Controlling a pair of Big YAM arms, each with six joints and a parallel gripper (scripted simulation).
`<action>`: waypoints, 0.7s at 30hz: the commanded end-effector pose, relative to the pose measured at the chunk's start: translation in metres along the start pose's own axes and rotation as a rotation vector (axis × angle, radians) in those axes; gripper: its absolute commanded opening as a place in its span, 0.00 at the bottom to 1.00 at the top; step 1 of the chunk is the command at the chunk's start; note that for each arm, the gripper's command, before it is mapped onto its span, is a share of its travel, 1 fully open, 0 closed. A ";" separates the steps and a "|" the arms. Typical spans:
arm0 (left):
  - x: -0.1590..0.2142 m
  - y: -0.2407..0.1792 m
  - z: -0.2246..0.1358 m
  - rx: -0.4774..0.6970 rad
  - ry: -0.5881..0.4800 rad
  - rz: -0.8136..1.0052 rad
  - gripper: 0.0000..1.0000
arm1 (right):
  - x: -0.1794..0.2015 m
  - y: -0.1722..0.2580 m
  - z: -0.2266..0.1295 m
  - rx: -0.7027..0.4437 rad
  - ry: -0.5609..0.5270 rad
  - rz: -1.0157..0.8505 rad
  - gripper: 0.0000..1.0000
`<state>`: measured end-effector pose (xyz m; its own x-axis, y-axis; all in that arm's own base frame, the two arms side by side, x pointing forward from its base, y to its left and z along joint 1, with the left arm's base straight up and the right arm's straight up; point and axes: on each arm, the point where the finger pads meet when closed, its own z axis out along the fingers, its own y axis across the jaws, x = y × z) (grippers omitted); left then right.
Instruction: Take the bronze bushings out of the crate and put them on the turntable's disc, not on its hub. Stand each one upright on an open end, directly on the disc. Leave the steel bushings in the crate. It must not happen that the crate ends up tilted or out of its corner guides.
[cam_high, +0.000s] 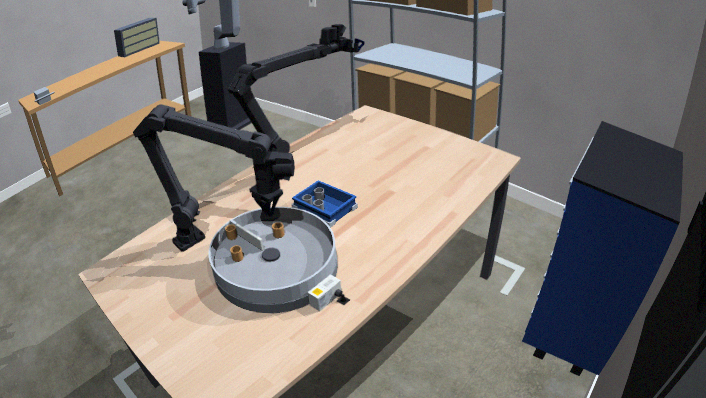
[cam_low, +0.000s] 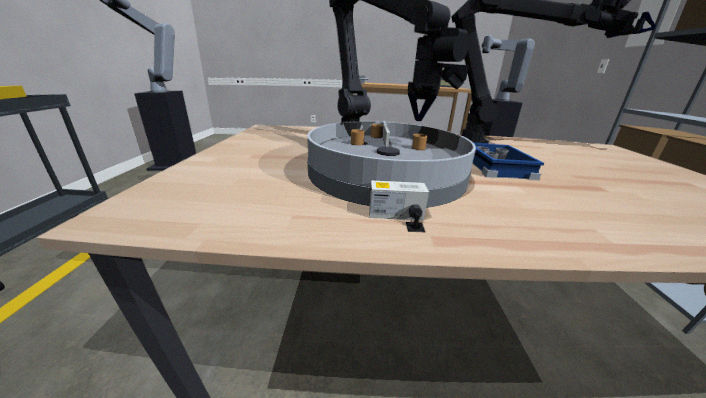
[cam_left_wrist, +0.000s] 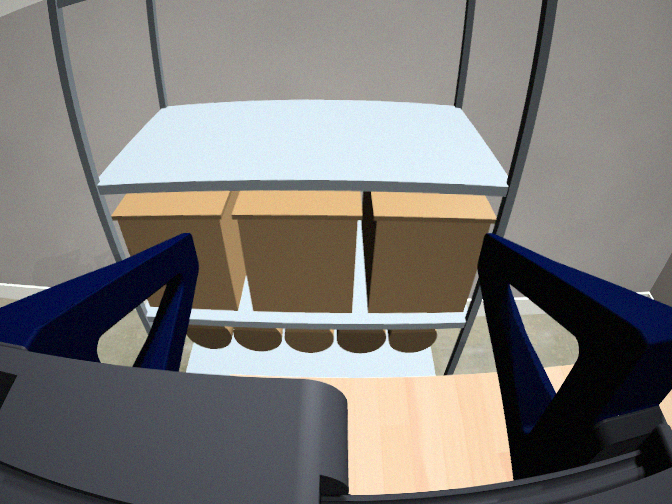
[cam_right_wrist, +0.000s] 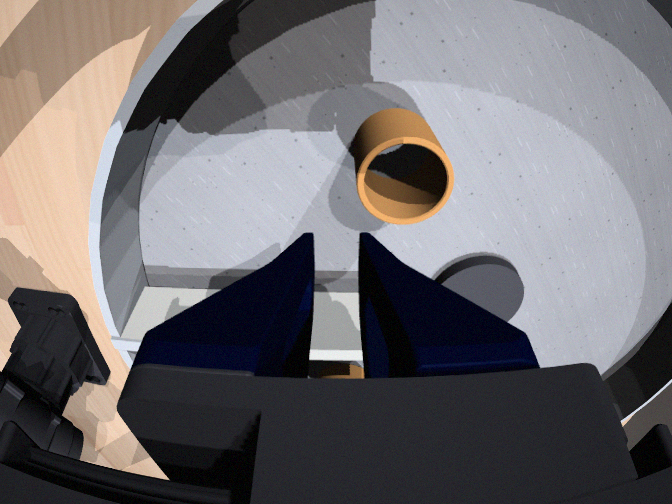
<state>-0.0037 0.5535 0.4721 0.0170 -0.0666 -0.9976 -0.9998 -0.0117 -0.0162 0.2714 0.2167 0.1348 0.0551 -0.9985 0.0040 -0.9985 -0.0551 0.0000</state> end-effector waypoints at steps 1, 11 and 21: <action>-0.028 0.005 -0.011 -0.006 -0.067 0.016 1.00 | -0.012 -0.011 -0.017 0.030 -0.027 -0.004 1.00; -0.028 0.005 -0.011 -0.006 -0.067 0.016 1.00 | -0.011 -0.011 -0.097 0.057 -0.047 -0.004 1.00; -0.028 0.005 -0.011 -0.006 -0.067 0.016 1.00 | -0.010 -0.009 -0.118 0.022 -0.021 -0.004 1.00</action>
<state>-0.0037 0.5535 0.4721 0.0170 -0.0666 -0.9976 -0.9998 -0.0117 -0.0162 0.2728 0.2178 0.2407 0.0548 -0.9985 -0.0052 -0.9984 -0.0548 -0.0128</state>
